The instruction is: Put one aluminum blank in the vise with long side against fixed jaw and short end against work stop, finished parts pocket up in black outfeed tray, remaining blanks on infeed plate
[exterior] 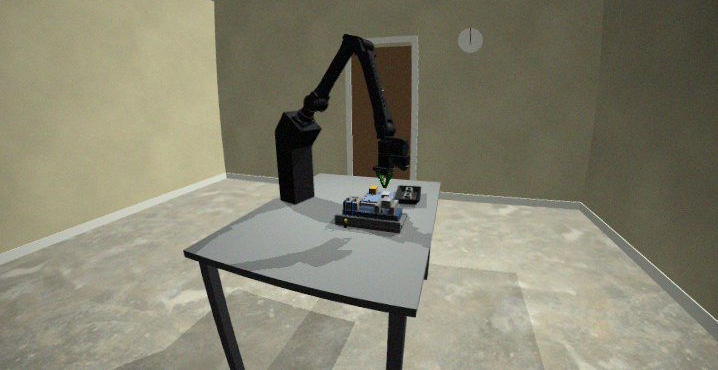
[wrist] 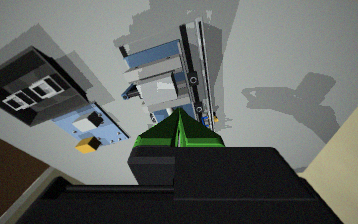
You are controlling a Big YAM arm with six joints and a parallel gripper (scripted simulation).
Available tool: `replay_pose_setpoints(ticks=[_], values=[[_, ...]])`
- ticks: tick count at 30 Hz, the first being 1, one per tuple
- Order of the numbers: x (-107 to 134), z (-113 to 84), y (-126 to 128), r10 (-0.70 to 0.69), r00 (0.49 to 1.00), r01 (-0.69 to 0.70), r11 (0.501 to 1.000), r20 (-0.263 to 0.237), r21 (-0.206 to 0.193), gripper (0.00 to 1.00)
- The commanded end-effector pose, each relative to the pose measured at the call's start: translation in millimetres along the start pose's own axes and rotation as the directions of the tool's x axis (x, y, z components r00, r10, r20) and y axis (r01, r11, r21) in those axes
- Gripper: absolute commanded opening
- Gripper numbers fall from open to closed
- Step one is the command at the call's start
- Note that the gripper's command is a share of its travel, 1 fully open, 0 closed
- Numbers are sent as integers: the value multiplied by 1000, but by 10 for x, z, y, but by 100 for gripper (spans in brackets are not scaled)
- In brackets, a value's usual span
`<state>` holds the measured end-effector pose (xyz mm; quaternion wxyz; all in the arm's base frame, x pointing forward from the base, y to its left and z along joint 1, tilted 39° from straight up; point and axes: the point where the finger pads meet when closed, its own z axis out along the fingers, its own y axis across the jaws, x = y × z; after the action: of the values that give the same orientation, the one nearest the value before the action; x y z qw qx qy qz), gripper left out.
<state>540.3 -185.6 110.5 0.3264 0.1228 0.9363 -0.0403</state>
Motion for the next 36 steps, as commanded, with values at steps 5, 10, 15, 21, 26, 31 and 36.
replay_pose_setpoints(ticks=[5,10,15,21,26,31,36], values=[[-149,-54,-101,-248,969,248,969,8,6,0],[-130,-65,-99,-248,969,248,969,10,7,0],[-122,-67,-99,-248,969,248,969,10,7,0],[-115,-70,-100,-247,969,247,969,11,8,0],[-112,-70,-100,-243,970,243,970,11,8,0],[-111,-71,-100,-242,970,242,970,11,8,0],[-111,-71,-100,-240,971,240,971,11,8,0]])
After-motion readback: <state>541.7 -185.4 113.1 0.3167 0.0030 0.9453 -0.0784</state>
